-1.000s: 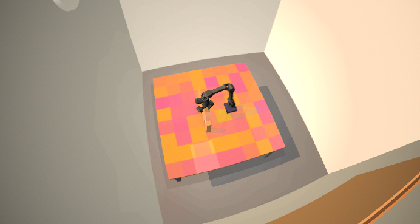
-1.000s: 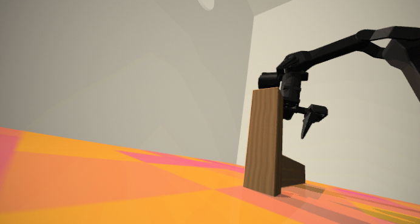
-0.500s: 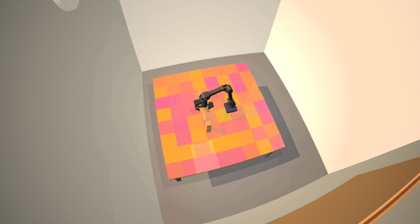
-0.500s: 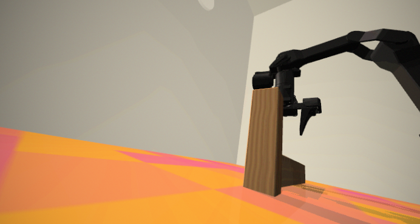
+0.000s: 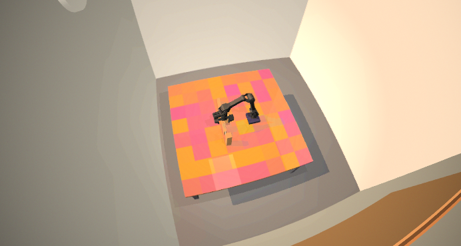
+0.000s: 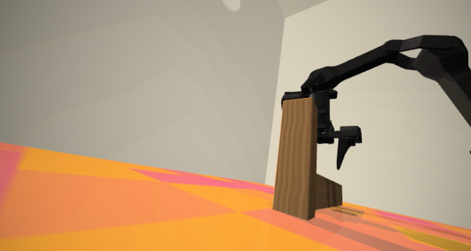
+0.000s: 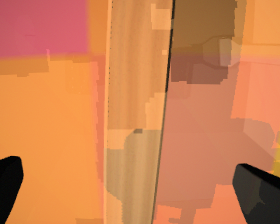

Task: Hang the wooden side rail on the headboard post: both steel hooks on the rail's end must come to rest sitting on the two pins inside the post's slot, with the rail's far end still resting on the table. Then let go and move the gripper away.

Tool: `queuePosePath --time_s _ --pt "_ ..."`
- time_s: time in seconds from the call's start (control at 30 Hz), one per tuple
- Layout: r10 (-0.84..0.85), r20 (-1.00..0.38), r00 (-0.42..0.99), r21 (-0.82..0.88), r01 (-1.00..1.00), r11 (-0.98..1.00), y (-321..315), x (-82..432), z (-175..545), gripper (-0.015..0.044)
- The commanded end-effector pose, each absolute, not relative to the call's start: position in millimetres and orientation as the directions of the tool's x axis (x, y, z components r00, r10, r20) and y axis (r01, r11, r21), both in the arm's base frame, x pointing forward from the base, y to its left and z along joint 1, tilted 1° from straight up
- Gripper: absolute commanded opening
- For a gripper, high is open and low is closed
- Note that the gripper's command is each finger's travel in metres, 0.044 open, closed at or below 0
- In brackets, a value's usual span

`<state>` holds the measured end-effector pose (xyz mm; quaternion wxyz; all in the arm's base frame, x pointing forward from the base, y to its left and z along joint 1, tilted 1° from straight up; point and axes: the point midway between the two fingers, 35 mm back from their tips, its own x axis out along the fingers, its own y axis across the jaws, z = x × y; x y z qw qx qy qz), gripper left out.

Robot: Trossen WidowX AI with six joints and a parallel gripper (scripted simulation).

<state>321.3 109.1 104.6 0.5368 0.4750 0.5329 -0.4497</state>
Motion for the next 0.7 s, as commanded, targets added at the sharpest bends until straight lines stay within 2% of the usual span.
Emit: queuePosePath --time_s 0.0,0.67 --pt "0.017 -1.000 0.023 0.025 0.990 0.141 108.1 320.3 99.0 0.0440" --pt "0.017 -1.000 0.023 0.025 0.990 0.141 109.2 322.5 67.0 0.0440"
